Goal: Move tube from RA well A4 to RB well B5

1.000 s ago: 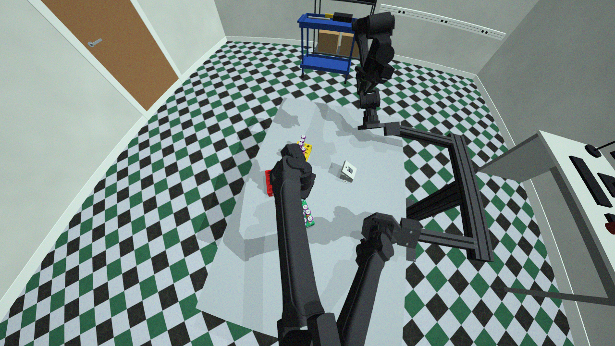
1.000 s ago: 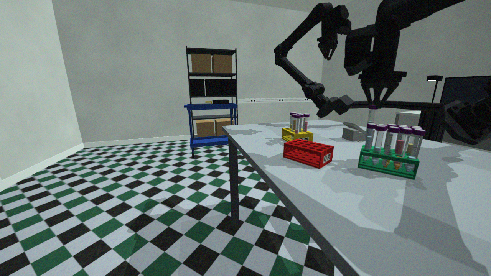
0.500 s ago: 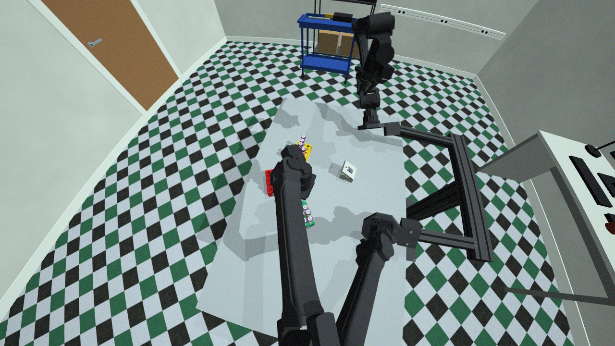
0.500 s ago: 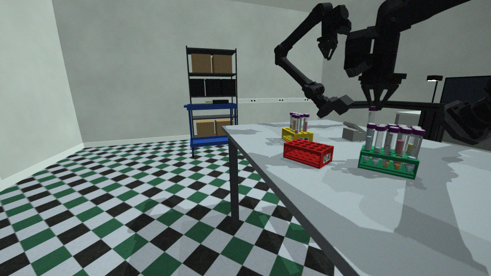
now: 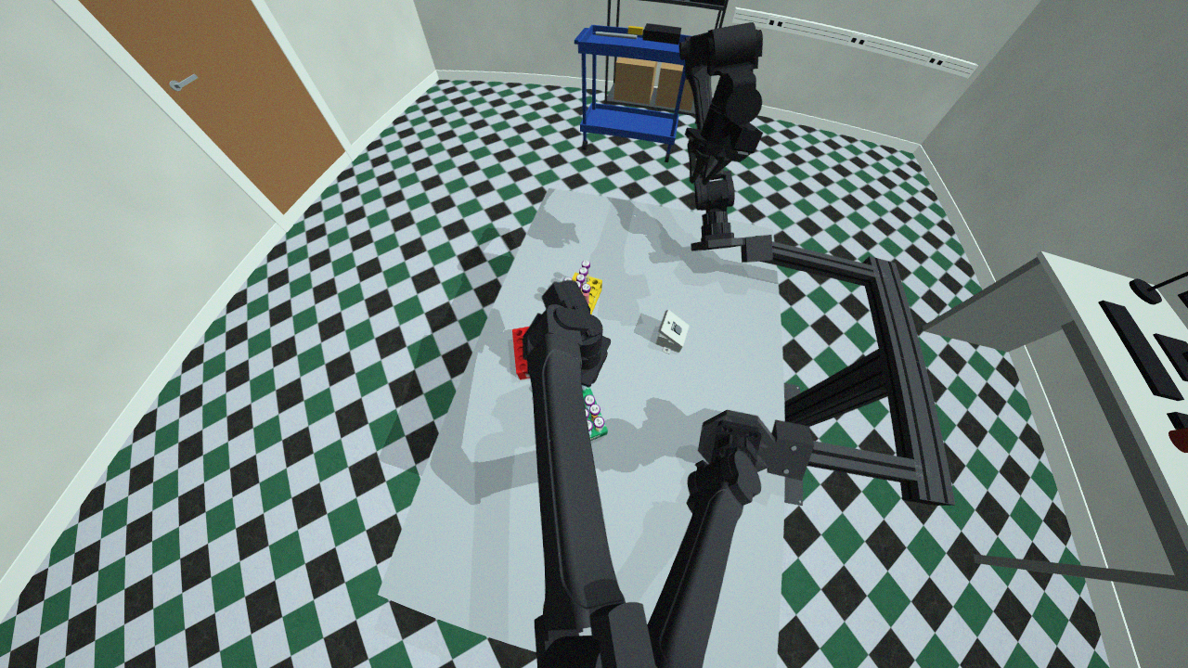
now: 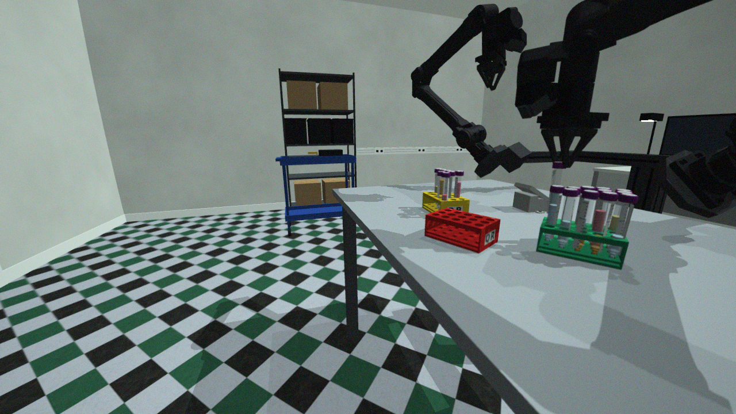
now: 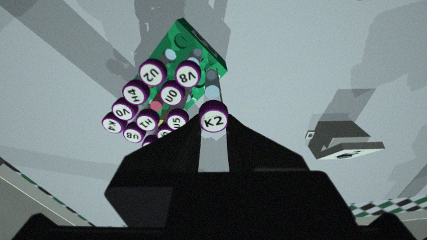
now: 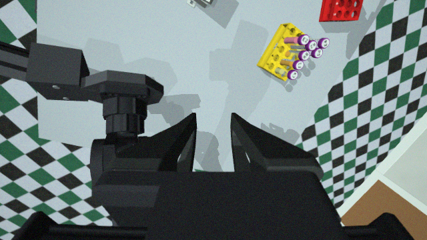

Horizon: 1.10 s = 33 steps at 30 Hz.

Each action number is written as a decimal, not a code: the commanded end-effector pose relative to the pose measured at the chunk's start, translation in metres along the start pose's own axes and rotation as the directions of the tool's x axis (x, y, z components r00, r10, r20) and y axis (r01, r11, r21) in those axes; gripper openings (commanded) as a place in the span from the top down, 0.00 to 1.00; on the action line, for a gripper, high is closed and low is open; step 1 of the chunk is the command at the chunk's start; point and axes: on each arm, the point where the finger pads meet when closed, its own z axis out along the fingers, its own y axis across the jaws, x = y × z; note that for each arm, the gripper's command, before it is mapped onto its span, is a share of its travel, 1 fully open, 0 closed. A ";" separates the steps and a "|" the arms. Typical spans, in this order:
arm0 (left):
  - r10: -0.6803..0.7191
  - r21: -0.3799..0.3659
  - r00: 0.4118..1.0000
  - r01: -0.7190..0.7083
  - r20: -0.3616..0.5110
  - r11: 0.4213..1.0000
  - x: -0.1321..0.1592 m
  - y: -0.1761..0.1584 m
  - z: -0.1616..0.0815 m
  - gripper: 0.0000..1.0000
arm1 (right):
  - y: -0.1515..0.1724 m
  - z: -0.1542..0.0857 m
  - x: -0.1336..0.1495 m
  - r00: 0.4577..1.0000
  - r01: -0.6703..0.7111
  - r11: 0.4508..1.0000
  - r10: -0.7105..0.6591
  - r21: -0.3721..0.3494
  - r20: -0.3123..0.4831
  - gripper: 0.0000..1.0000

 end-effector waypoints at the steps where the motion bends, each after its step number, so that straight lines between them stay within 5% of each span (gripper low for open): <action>1: -0.001 -0.006 1.000 0.001 -0.016 1.000 -0.002 -0.001 0.011 1.00 | -0.006 -0.011 -0.005 1.000 -0.011 1.000 0.011 0.009 0.029 0.70; 33: -0.016 0.003 1.000 0.016 -0.006 1.000 -0.002 0.008 0.018 1.00 | -0.006 -0.011 -0.005 1.000 -0.011 1.000 0.011 0.009 0.029 0.70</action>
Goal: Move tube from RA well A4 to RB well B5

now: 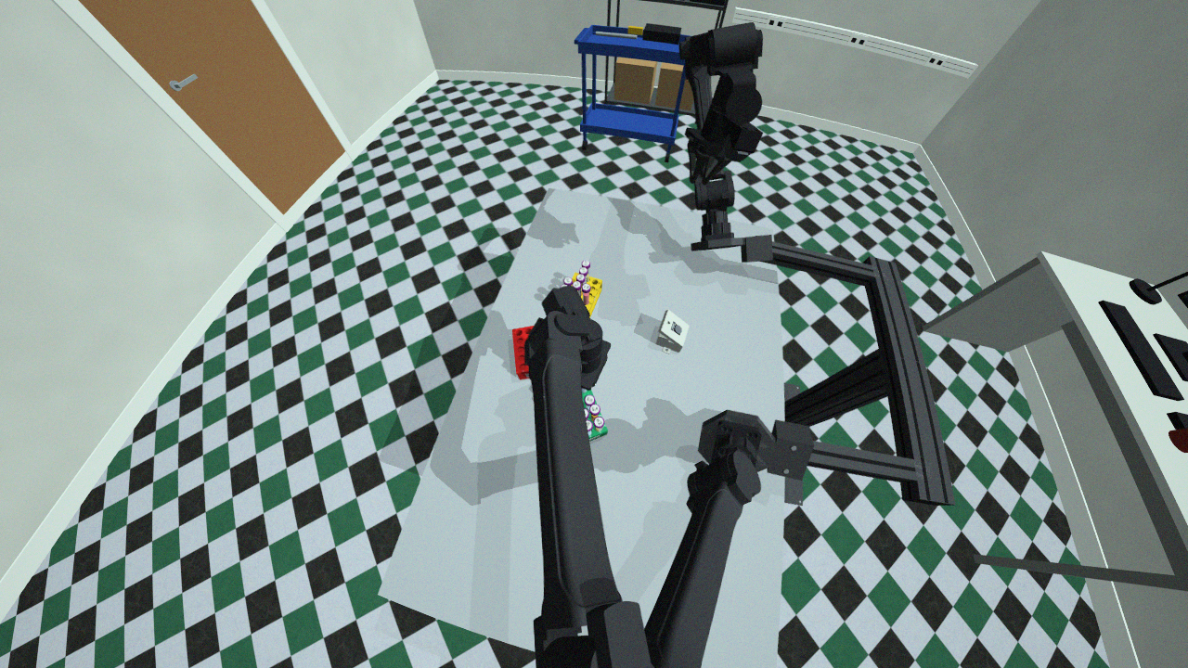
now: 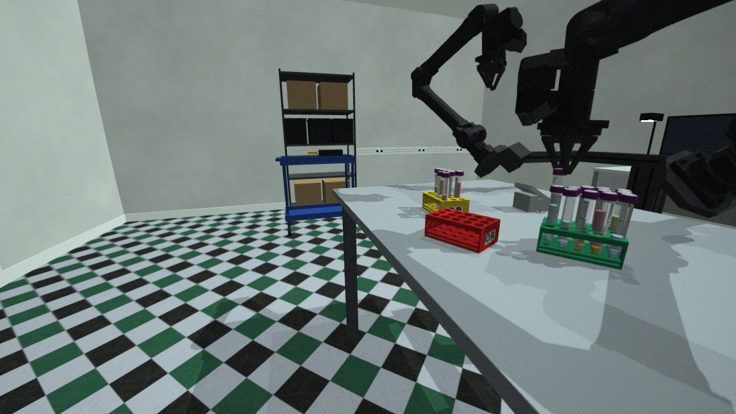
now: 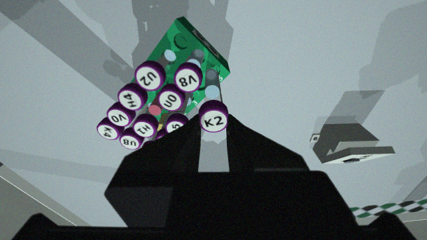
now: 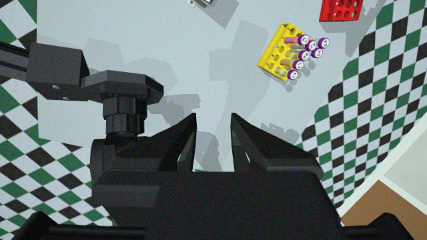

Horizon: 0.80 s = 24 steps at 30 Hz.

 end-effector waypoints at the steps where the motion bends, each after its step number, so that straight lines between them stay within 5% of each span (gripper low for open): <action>1: -0.020 0.007 1.000 0.020 -0.002 1.000 -0.003 0.006 0.006 1.00 | -0.006 -0.011 -0.005 1.000 -0.011 1.000 0.011 0.009 0.029 0.70; 24: -0.023 0.007 1.000 0.023 0.000 1.000 -0.003 0.009 0.015 1.00 | -0.006 -0.011 -0.005 1.000 -0.011 1.000 0.011 0.009 0.029 0.70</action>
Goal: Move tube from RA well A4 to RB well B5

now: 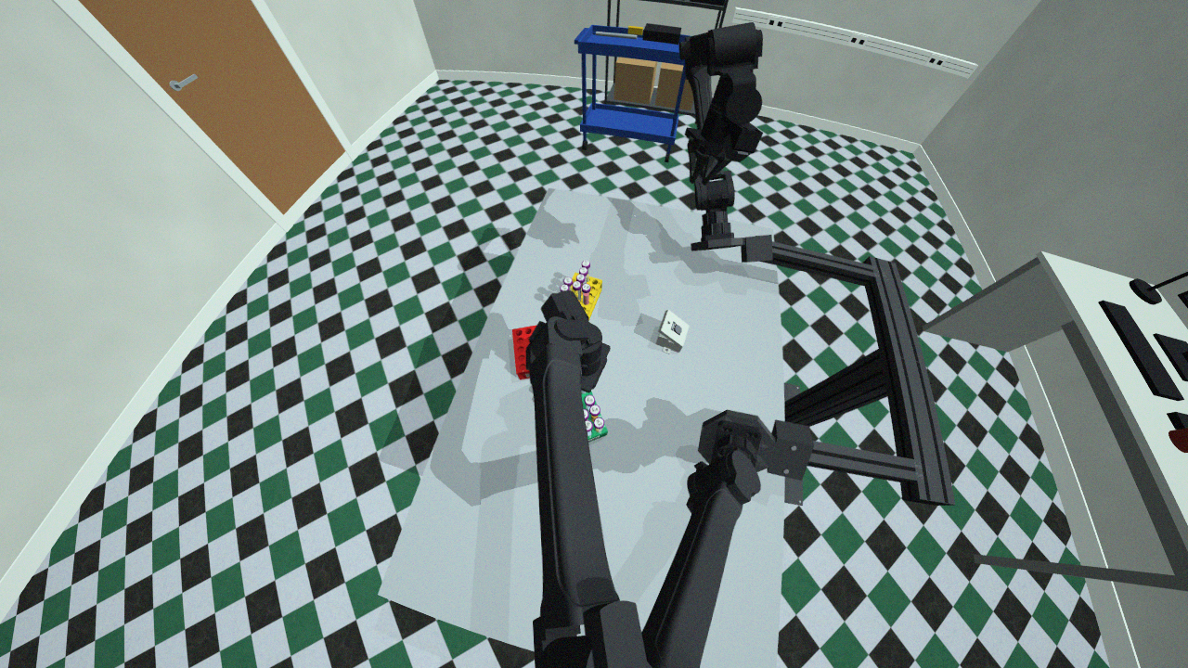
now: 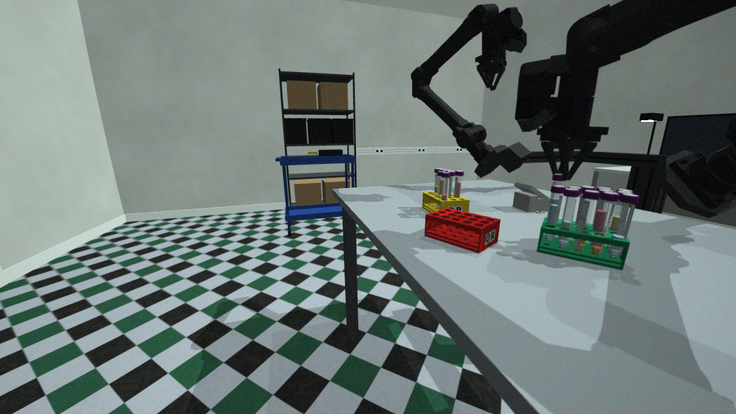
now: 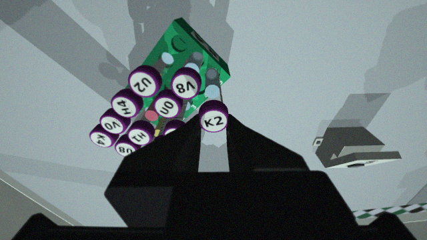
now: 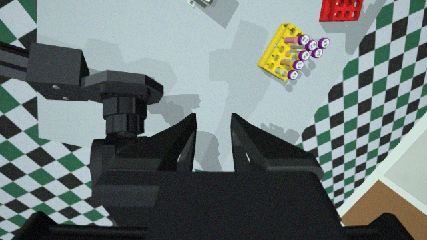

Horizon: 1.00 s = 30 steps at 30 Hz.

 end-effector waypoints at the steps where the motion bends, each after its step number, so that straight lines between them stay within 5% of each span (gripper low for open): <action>1: -0.022 0.006 1.000 0.022 -0.001 1.000 -0.003 0.008 0.004 1.00 | -0.006 -0.011 -0.005 1.000 -0.011 1.000 0.011 0.009 0.029 0.70; 30: -0.002 -0.005 1.000 0.002 -0.015 1.000 0.000 0.003 0.023 1.00 | -0.006 -0.011 -0.005 1.000 -0.011 1.000 0.011 0.009 0.029 0.70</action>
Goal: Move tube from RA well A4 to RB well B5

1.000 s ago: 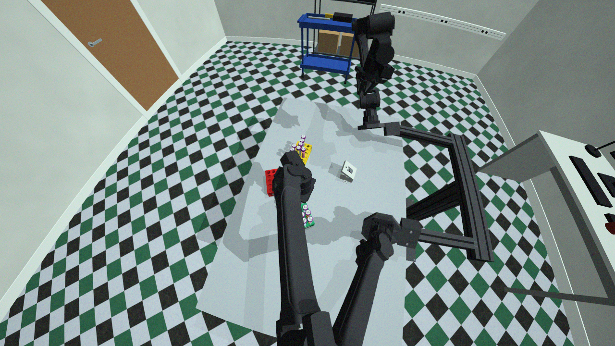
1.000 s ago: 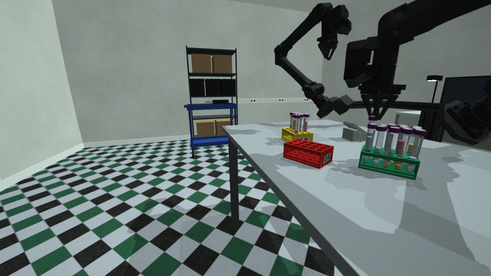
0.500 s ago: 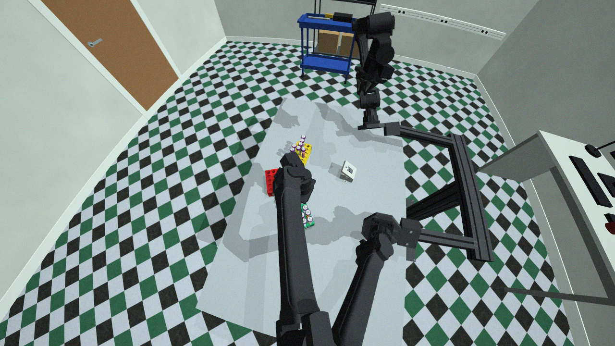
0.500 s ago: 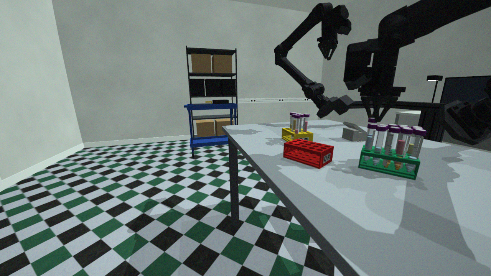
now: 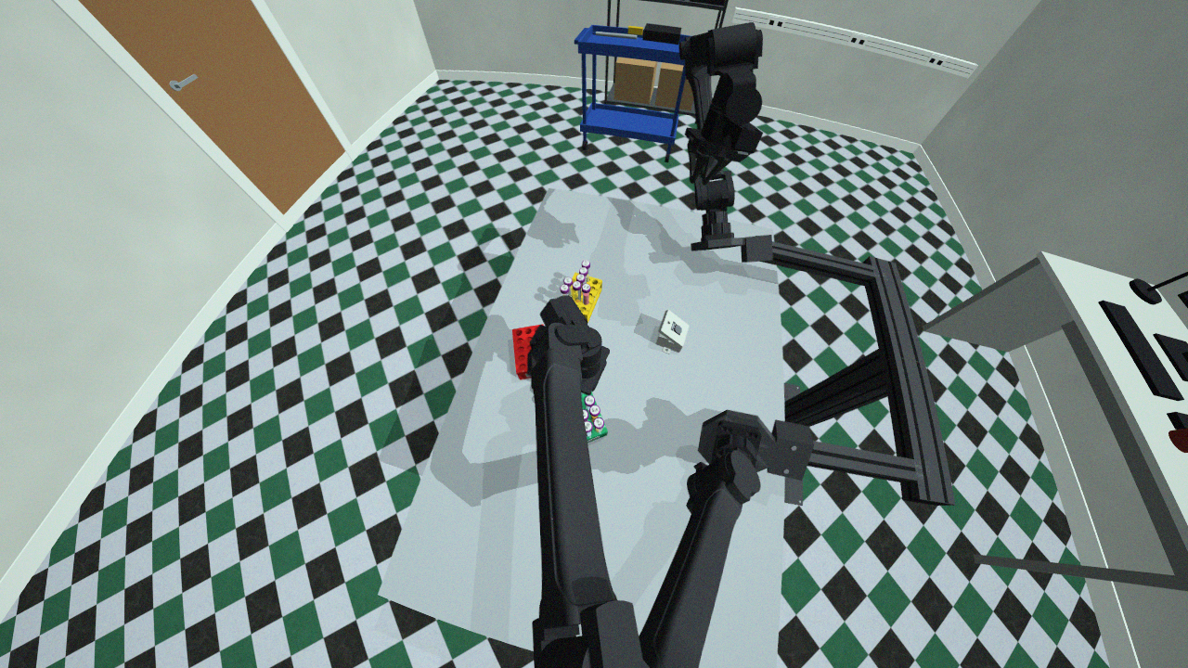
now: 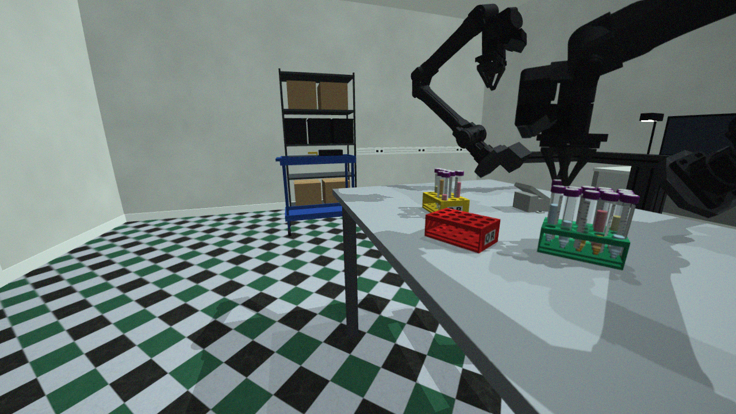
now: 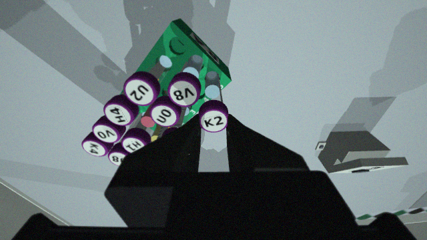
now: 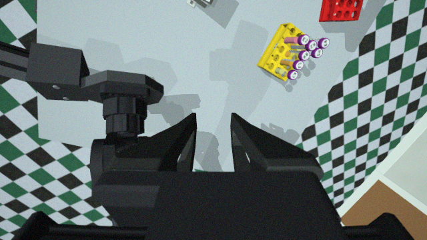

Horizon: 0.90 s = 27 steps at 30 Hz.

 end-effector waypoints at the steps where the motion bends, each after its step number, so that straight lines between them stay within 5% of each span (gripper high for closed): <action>1: 0.000 -0.008 1.000 0.000 -0.017 1.000 0.001 0.002 0.012 1.00 | -0.006 -0.011 -0.005 1.000 -0.011 1.000 0.011 0.009 0.029 0.70; 27: -0.001 -0.008 1.000 0.001 -0.018 1.000 0.002 0.000 0.020 1.00 | -0.006 -0.011 -0.005 1.000 -0.011 1.000 0.011 0.009 0.029 0.70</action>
